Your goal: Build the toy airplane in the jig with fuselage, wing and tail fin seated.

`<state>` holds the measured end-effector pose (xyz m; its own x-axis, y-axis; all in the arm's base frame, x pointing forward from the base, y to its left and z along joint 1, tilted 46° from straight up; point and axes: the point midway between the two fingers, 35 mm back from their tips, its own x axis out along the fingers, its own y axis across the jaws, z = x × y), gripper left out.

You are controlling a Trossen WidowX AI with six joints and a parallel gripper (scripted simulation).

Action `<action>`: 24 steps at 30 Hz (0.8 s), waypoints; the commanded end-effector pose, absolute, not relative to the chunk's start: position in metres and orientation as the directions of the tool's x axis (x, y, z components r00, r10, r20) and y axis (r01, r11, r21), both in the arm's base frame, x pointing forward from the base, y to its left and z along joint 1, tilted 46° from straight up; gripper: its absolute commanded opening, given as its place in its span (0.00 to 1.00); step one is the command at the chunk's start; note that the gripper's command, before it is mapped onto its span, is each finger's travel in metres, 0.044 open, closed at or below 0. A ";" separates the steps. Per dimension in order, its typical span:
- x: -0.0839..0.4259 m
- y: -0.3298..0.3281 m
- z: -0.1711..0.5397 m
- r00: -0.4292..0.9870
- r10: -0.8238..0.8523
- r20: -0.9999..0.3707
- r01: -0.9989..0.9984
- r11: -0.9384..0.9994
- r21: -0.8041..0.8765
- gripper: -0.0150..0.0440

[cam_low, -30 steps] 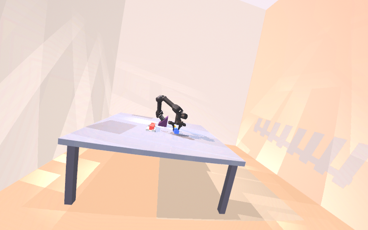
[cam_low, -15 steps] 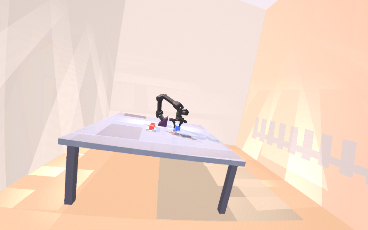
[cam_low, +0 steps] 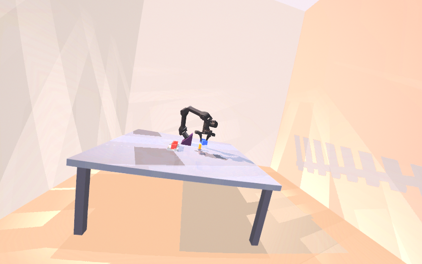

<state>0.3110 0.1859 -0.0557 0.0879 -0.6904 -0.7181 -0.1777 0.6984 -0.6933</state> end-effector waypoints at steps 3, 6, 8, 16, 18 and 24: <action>0.308 0.199 -0.042 0.075 -0.690 -0.720 -0.172 0.702 -0.691 0.25; 0.305 0.205 -0.034 0.070 -0.693 -0.718 -0.171 0.700 -0.693 0.25; 0.304 0.208 -0.029 0.067 -0.695 -0.716 -0.171 0.699 -0.694 0.25; 0.304 0.207 -0.017 0.062 -0.696 -0.716 -0.212 0.692 -0.690 0.25; 0.306 0.203 -0.013 0.062 -0.694 -0.717 -0.246 0.686 -0.685 0.25; 0.311 0.189 0.000 0.062 -0.691 -0.720 -0.344 0.662 -0.665 0.25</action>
